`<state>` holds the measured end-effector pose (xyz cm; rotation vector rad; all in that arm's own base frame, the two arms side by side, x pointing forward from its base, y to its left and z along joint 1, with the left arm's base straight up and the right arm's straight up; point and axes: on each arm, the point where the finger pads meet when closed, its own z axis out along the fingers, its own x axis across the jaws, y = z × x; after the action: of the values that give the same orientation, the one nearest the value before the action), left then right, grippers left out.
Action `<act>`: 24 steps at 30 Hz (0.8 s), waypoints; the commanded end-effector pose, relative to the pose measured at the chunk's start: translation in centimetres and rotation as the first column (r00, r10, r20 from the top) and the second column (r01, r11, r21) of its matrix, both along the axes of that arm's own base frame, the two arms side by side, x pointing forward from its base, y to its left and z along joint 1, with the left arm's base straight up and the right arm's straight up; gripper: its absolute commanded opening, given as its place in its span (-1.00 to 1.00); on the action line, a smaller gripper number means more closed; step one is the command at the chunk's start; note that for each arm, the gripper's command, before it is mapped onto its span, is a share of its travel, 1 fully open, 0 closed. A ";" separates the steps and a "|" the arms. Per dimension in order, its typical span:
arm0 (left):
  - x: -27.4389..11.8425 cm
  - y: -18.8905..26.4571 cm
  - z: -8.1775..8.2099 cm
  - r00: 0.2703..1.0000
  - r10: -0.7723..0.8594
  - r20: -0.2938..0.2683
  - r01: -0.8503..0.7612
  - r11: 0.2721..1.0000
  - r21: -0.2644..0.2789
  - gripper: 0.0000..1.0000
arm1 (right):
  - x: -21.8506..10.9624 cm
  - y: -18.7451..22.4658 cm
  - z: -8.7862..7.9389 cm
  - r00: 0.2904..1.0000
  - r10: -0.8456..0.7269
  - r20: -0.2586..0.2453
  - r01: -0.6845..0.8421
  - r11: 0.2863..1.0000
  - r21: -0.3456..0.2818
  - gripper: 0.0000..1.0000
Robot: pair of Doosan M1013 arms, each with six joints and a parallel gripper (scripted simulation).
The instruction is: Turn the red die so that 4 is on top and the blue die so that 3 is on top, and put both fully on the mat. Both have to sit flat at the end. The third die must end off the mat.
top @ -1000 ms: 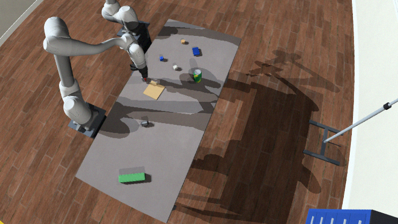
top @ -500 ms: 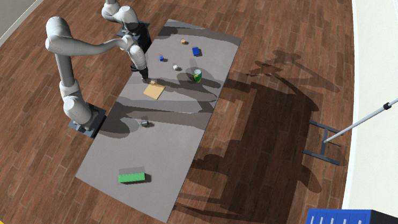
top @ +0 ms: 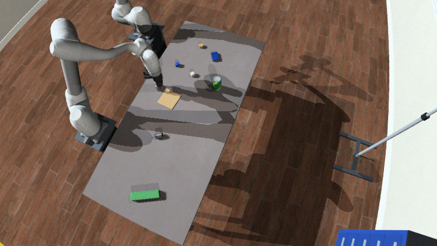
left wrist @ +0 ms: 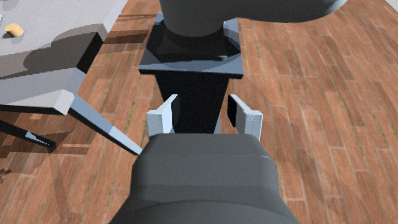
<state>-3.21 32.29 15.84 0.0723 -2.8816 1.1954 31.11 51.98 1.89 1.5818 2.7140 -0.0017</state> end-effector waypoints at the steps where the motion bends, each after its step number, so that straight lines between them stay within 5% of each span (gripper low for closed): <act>1: 0.0 0.0 0.0 1.000 0.000 0.000 0.000 1.000 0.001 1.00 | 0.0 0.0 0.1 1.000 0.000 0.000 0.000 1.000 0.001 0.74; 2: 0.0 0.0 0.0 1.000 0.000 0.000 0.000 1.000 0.001 1.00 | 0.0 0.0 0.1 1.000 0.000 0.000 0.000 1.000 0.001 0.14; 24: 0.0 0.0 0.0 1.000 0.000 0.000 0.000 1.000 0.001 1.00 | 0.0 0.0 0.1 1.000 0.000 0.000 0.000 1.000 0.001 0.14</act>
<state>-3.21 32.29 15.84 0.0723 -2.8816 1.1954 31.10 51.98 1.89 1.5818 2.7141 -0.0017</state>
